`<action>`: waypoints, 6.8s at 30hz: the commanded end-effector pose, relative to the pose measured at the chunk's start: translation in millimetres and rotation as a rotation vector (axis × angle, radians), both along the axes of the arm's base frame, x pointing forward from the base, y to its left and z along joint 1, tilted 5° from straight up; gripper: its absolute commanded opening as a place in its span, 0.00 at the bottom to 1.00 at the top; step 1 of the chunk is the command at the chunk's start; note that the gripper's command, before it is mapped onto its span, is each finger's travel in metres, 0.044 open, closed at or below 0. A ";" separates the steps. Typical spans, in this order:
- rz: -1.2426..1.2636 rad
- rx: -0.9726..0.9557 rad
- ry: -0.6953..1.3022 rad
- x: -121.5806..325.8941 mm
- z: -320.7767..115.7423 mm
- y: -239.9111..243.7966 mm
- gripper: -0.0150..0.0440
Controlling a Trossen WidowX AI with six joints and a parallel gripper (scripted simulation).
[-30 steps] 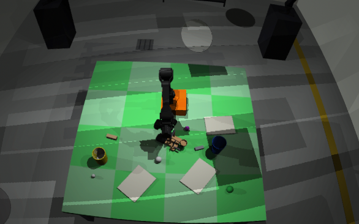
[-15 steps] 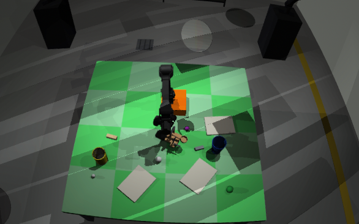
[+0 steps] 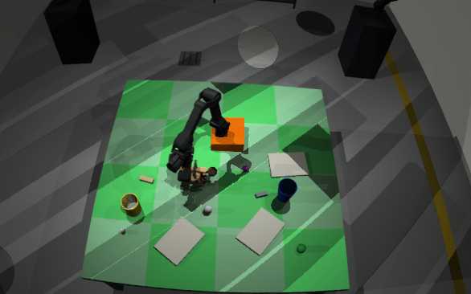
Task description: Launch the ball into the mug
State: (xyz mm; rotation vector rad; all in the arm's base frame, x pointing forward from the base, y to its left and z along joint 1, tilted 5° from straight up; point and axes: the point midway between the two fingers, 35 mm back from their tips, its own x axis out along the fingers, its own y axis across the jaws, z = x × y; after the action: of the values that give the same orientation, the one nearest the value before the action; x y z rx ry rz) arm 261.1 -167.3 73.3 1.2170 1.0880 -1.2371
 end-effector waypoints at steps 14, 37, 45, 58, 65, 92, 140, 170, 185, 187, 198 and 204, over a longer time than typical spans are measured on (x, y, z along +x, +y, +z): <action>0.209 -0.030 -0.001 -25.0 10.7 -78.4 0.25; 0.209 -0.030 -0.001 -20.9 -25.4 -82.3 0.25; 0.203 -0.032 0.004 -20.6 -33.5 -83.7 0.25; 0.203 -0.032 0.004 -20.6 -33.5 -83.7 0.61; 0.203 -0.032 0.004 -20.3 -23.2 -83.9 0.92; 0.214 -0.031 0.000 -24.8 12.0 -80.2 1.00; 0.209 -0.038 -0.001 -20.2 -35.9 -86.7 0.50; 0.731 -0.065 0.044 -17.2 12.2 -79.8 0.25; 0.850 -0.071 0.052 -6.3 5.2 -76.0 0.25; 0.850 -0.071 0.052 -5.9 2.0 -76.3 0.25; 0.850 -0.071 0.052 -3.8 -16.0 -77.8 0.25; 0.850 -0.071 0.052 -3.0 -25.8 -78.3 0.25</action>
State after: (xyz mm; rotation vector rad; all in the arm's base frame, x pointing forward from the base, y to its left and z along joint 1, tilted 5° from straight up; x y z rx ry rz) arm 258.2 -246.1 50.7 0.5480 1.3797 -0.6385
